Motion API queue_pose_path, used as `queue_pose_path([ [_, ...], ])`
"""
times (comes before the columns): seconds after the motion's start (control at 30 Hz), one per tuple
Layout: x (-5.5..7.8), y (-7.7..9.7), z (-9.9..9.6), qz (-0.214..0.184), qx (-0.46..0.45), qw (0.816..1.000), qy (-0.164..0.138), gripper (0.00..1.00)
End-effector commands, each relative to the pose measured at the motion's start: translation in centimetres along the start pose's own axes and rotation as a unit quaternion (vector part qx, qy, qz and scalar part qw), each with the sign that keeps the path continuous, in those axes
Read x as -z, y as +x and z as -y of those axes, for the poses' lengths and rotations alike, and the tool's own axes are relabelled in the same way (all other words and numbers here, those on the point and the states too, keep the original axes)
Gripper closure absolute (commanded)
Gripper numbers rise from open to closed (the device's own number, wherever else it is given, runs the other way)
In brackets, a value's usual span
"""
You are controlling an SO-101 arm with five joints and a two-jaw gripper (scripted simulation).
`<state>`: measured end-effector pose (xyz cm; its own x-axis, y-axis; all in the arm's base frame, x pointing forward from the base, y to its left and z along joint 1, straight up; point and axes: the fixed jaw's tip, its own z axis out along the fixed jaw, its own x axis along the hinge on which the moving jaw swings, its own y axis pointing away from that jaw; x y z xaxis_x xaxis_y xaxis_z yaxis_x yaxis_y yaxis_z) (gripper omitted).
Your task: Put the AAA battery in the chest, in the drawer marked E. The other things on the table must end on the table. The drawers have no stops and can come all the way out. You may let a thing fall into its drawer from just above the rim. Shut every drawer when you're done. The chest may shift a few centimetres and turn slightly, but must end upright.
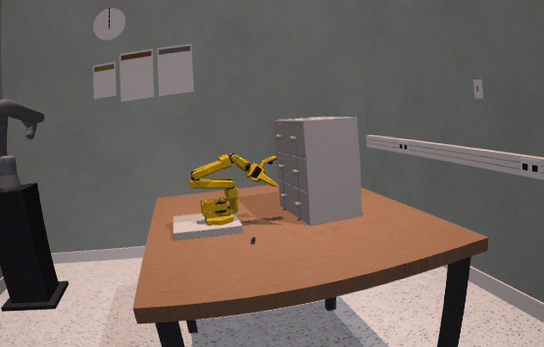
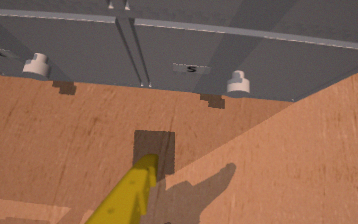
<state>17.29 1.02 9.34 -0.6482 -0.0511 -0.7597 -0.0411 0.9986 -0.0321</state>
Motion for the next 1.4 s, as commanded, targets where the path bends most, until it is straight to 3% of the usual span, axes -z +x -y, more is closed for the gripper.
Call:
queue_pose_path([
  [0.0, -0.77, -0.12, 0.35, 0.051, -0.013, 0.999, 0.009, 0.50],
  [0.17, -1.58, -0.49, 0.76, 0.113, -0.021, 0.993, 0.020, 0.50],
  [1.37, -1.64, -0.55, 0.76, 0.117, -0.021, 0.993, 0.020, 0.50],
])
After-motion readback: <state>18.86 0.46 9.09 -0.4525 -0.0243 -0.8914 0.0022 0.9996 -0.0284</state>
